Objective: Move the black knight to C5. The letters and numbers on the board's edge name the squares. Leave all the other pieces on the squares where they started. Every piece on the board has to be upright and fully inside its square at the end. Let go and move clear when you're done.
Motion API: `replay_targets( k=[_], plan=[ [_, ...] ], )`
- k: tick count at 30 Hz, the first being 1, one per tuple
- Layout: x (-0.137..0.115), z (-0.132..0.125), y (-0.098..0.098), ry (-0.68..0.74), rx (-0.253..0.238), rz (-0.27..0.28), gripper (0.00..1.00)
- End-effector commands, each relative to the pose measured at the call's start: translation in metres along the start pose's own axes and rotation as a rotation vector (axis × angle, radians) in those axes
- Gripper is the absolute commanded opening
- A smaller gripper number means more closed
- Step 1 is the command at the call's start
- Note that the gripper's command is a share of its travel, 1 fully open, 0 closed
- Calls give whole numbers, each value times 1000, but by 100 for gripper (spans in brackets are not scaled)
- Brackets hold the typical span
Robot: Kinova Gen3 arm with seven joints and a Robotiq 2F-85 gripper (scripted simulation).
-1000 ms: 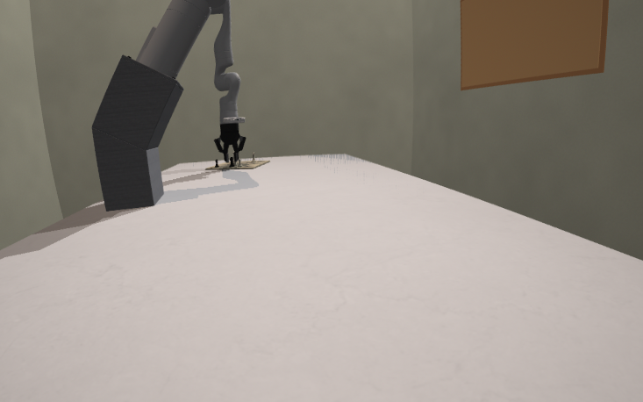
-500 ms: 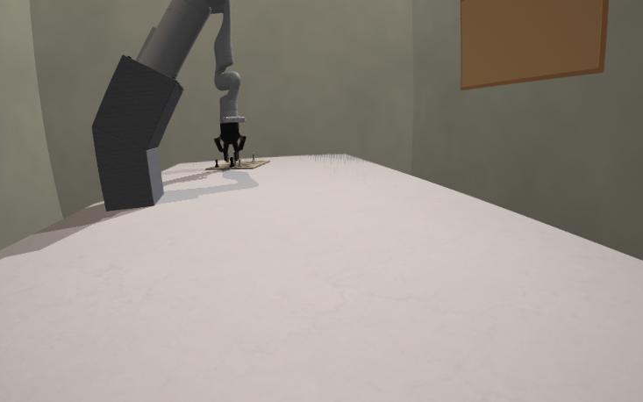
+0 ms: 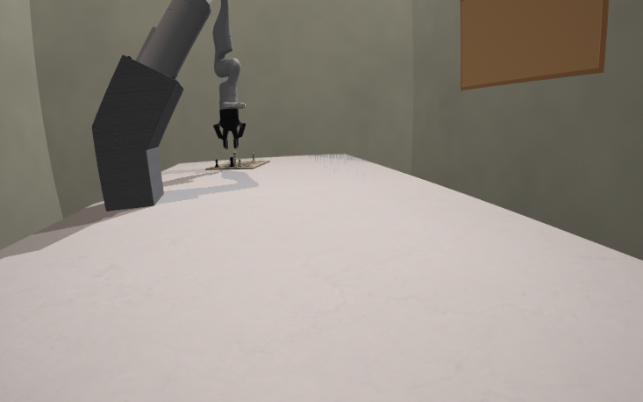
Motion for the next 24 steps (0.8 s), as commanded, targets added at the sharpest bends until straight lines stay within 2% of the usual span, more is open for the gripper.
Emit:
replay_targets(
  k=[1,5,11,12,24],
  plan=[
    [6,1,-23,-3,-3,-11,37],
    [7,-1,-33,-2,-11,-15,37],
    [7,-4,-34,2,-14,-17,37],
    [7,-4,-34,2,-14,-18,100],
    [7,-4,-34,2,-14,-18,100]
  ],
)
Point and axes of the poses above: the point where the finger pads meet when closed, its own y axis out along the fingers, its own z axis across the jaws, x = y × z, the point moved 3 cm from there along -y, back along the fingers, and after that the axes turned 14 degrees about -y, right-handed, at the moved point
